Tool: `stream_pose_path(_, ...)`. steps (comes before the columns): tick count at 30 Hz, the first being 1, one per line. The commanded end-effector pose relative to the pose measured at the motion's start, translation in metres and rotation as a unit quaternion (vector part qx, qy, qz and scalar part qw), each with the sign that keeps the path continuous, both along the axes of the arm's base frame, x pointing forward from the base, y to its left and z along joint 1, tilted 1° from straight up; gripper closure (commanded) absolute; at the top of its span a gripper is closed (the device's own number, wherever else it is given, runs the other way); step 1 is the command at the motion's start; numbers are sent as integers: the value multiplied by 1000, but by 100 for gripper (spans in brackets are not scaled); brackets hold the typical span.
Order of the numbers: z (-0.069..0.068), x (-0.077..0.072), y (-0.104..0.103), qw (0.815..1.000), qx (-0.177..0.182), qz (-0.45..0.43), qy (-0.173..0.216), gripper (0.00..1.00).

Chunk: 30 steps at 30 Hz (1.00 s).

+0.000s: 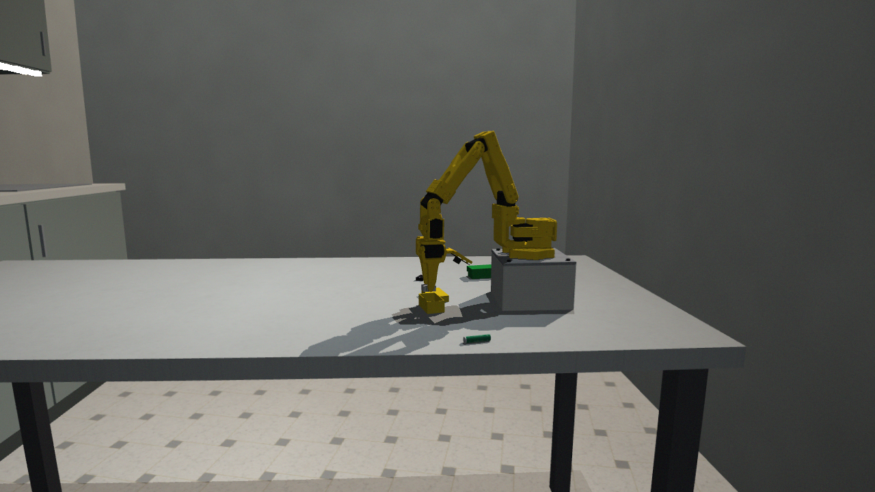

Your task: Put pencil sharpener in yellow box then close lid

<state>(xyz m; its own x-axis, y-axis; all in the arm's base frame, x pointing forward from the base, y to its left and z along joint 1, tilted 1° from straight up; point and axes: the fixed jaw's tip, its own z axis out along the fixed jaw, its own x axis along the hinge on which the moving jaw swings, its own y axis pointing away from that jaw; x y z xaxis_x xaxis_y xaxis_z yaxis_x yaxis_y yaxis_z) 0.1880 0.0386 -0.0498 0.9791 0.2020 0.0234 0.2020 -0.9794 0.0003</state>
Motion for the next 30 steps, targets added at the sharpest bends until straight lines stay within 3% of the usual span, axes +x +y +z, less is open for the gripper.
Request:
stream_pose_path(1, -3, -2, -2, 1000, -1, 0, 6, 94)
stream_pose_path(30, -3, -1, -5, 1000, -1, 0, 6, 94)
